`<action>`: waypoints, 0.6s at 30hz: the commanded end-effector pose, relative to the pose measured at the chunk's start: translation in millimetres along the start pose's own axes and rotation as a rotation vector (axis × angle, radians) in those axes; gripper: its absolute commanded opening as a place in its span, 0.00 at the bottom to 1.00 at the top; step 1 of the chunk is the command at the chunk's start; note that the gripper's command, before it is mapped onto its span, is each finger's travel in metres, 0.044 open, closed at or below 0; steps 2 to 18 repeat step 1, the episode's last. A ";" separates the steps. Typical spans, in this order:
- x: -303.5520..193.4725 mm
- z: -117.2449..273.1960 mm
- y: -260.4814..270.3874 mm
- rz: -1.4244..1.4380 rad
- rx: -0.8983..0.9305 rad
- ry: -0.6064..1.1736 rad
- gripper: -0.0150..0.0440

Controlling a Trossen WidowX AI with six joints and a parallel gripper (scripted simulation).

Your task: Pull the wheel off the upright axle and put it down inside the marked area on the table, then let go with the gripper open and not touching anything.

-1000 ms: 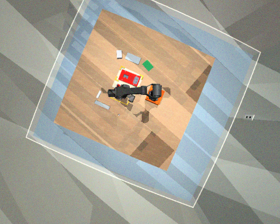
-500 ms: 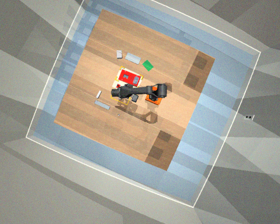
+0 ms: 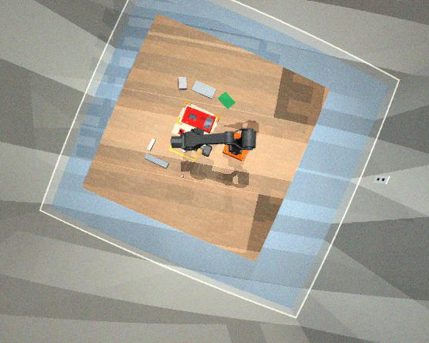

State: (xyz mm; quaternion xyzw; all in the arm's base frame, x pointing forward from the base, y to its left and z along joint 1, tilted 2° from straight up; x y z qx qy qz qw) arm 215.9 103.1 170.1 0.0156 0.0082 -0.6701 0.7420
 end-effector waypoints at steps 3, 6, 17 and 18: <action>0.2 0.2 -0.5 0.003 -0.002 0.002 1.00; 0.2 0.2 -0.5 0.003 -0.002 0.002 1.00; 0.2 0.2 -0.5 0.003 -0.002 0.002 1.00; 0.2 0.2 -0.5 0.003 -0.002 0.002 1.00</action>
Point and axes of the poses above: the point midway between the two fingers, 35 mm back from their tips, its own z axis back along the fingers, its own y axis across the jaws, x = y × z, the point moved 9 cm from there along z, back along the fingers, and after that the axes turned 3 degrees about z, right-handed, at the moved point
